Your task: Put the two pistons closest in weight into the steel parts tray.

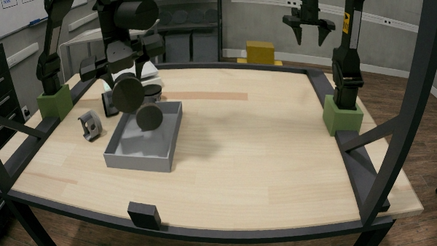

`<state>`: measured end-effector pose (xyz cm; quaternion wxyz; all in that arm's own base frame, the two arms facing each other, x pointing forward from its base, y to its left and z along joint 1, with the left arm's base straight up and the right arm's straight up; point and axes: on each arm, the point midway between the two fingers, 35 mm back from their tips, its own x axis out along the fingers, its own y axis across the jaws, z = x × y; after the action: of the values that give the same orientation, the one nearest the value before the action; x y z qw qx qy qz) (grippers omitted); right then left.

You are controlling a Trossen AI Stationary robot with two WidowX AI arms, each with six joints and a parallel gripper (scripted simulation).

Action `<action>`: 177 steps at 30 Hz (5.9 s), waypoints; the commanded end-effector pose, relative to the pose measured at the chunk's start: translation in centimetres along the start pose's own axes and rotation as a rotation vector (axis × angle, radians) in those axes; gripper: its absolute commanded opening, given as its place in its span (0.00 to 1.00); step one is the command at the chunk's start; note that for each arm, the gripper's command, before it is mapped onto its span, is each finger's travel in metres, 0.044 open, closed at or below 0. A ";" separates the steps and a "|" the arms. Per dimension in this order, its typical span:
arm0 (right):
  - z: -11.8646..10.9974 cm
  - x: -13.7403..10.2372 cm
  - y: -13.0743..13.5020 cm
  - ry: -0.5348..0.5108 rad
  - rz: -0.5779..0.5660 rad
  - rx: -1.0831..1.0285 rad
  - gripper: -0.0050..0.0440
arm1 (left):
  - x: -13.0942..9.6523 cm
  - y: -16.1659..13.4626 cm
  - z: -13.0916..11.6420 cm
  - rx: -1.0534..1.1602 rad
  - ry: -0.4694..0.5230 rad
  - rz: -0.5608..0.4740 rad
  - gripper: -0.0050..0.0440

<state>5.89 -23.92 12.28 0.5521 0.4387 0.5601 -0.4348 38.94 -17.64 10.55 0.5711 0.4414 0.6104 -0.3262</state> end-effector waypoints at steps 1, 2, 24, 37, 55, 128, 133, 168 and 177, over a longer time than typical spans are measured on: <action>0.5 -0.8 0.1 -0.033 0.003 -0.006 0.92 | -1.9 0.3 -0.1 0.101 -0.029 0.060 0.43; 0.5 -0.8 0.1 -0.033 0.003 -0.006 0.92 | -1.9 0.3 -0.1 0.127 -0.026 0.066 0.43; 0.5 -0.8 0.1 -0.033 0.003 -0.006 0.92 | 0.3 0.5 -0.1 0.289 -0.005 0.103 0.43; 0.5 -0.8 0.1 -0.033 0.003 -0.006 0.92 | 3.1 0.4 0.1 0.293 0.009 0.088 0.43; 0.5 -0.8 0.1 -0.033 0.003 -0.006 0.92 | 5.7 0.4 0.4 0.294 0.008 0.090 0.43; 0.5 -0.8 0.1 -0.033 0.003 -0.006 0.92 | 11.6 0.5 1.1 0.289 -0.001 0.097 0.43; 0.5 -0.8 0.1 -0.033 0.003 -0.006 0.92 | 11.6 0.4 1.1 0.289 -0.001 0.097 0.43; 0.5 -0.8 0.1 -0.033 0.003 -0.006 0.92 | 11.9 0.4 1.2 0.289 -0.001 0.097 0.43; 0.5 -0.8 0.1 -0.033 0.003 -0.006 0.92 | 11.9 0.4 1.2 0.289 -0.001 0.097 0.43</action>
<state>5.89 -23.92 12.28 0.5521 0.4387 0.5601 -0.4348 39.76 -16.50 -2.26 0.5057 0.5462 0.5435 -0.3880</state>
